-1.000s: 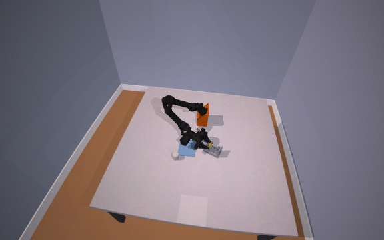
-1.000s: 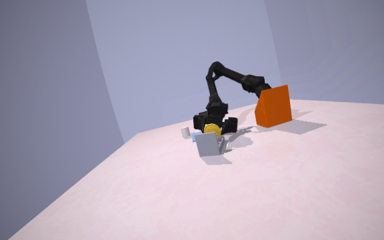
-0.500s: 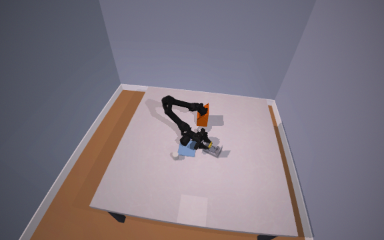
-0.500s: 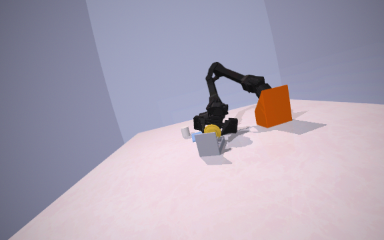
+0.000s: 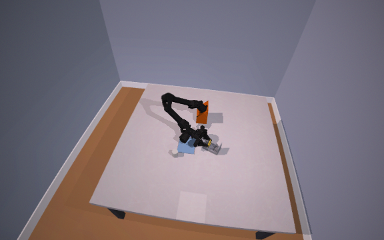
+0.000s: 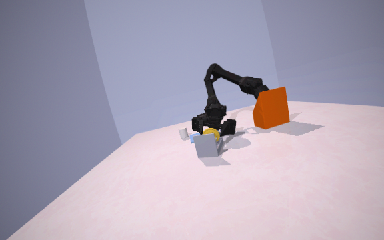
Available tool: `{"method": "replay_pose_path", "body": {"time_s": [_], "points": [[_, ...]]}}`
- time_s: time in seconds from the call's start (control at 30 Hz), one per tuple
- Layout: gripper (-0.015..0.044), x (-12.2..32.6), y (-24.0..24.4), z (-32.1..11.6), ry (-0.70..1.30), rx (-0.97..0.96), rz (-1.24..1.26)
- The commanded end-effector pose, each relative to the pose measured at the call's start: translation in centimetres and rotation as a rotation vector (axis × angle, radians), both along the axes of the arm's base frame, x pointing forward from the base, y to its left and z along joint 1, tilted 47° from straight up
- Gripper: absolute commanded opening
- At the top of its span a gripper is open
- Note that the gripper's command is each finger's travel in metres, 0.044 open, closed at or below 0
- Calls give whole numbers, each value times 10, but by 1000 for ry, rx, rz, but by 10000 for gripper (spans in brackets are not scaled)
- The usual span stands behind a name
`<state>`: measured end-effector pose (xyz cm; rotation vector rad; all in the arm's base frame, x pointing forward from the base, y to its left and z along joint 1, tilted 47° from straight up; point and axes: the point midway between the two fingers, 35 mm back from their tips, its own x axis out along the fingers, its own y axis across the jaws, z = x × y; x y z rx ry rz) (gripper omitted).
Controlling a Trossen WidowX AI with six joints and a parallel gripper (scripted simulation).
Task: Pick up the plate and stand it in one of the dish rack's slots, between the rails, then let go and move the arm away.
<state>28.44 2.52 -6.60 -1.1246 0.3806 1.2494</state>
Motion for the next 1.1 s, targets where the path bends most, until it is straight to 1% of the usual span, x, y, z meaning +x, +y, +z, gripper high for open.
{"method": "replay_pose_path", "body": {"time_s": [0.0, 0.23, 0.37, 0.5, 0.57, 0.77, 1.07], "points": [[400, 0, 0, 0, 0, 0, 0], [400, 1, 5, 5, 0, -2, 1], [400, 0, 38, 38, -2, -8, 0], [400, -11, 73, 71, -11, 3, -4], [400, -7, 83, 82, -15, 11, -6], [400, -8, 85, 83, 3, 9, -20], [400, -17, 89, 76, 225, -49, -213]]}}
